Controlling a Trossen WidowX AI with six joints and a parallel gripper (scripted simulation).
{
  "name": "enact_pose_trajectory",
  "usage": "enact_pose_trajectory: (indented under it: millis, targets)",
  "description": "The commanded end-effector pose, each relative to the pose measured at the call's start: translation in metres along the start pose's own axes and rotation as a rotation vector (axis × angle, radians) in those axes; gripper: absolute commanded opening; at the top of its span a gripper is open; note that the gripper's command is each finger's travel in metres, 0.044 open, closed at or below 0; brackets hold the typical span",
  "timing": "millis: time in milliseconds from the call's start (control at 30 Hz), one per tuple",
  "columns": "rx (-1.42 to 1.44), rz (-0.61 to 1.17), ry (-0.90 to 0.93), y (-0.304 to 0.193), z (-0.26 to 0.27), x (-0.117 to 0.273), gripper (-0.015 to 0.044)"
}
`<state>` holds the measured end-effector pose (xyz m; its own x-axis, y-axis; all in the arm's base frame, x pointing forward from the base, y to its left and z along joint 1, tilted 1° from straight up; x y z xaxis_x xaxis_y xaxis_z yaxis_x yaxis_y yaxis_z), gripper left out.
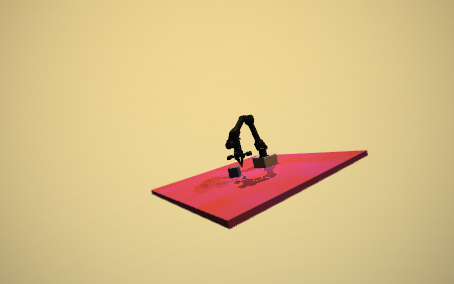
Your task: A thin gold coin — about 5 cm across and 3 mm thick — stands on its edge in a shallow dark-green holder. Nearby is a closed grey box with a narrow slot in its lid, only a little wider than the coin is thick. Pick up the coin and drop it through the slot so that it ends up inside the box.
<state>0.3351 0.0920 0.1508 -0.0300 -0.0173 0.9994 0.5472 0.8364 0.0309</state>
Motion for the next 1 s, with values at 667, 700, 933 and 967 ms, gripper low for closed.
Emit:
enact_pose_trajectory:
  millis: [667, 700, 933, 967]
  targets:
    - [0.504, -0.008, -0.012, -0.0023, -0.0018, 0.0185, 0.0000]
    - [0.538, -0.008, -0.012, -0.0024, -0.0020, 0.0186, 0.0000]
    - [0.779, -0.006, -0.013, -0.0030, -0.0031, 0.0190, 0.0000]
    - [0.813, -0.006, -0.013, -0.0031, -0.0033, 0.0190, 0.0000]
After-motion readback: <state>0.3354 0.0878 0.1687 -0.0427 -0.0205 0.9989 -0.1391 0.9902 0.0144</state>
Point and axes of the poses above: the point midway between the two fingers, 35 mm back from their tips, its own x axis back along the fingers, its own z axis across the jaws, y = z × x, the point moved 10 cm from there along x, back along the fingers, and after that the axes turned 14 degrees about x, right-handed, at the moved point
